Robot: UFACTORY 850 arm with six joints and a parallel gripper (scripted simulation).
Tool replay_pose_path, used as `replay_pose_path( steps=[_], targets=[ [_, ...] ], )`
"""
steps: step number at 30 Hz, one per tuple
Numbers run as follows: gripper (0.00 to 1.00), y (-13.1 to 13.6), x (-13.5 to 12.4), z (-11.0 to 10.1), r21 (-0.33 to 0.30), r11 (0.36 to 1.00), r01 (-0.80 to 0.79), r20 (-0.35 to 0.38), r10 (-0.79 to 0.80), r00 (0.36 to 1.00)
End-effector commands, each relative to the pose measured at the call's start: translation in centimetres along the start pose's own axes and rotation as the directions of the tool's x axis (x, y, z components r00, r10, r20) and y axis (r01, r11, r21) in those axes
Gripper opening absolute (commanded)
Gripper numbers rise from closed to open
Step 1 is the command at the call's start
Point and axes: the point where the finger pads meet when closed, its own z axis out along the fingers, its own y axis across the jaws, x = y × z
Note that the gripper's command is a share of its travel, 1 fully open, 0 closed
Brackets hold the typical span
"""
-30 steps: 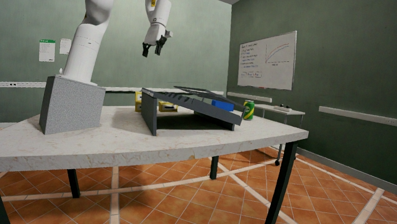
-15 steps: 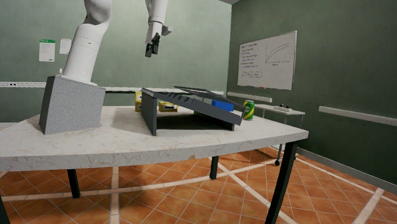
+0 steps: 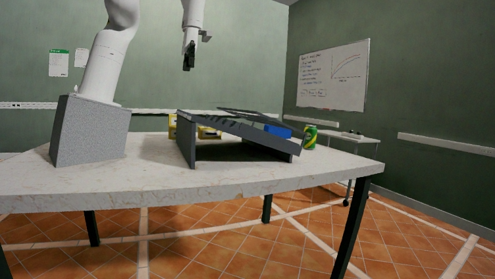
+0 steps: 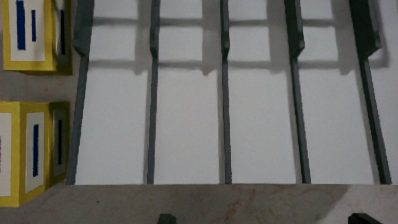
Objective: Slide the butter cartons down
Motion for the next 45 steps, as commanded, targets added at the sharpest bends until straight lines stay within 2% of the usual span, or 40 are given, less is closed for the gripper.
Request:
replay_pose_path(
  steps=[1,9,10,43,44,45],
  targets=[
    [1.0,0.0,0.1,0.0,0.004,1.0,-0.008,-0.006,0.008,1.0],
    [1.0,0.0,0.1,0.0,0.004,1.0,-0.008,-0.006,0.008,1.0],
    [0.9,0.0,0.1,0.0,0.003,1.0,-0.008,-0.005,0.008,1.0],
    [0.9,0.0,0.1,0.0,0.003,1.0,-0.008,-0.005,0.008,1.0],
    [0.9,-6.9,0.4,1.0,0.003,1.0,-0.02,-0.005,0.02,1.0],
    [0.9,-6.9,0.4,1.0,0.003,1.0,-0.02,-0.005,0.02,1.0]
  ],
)
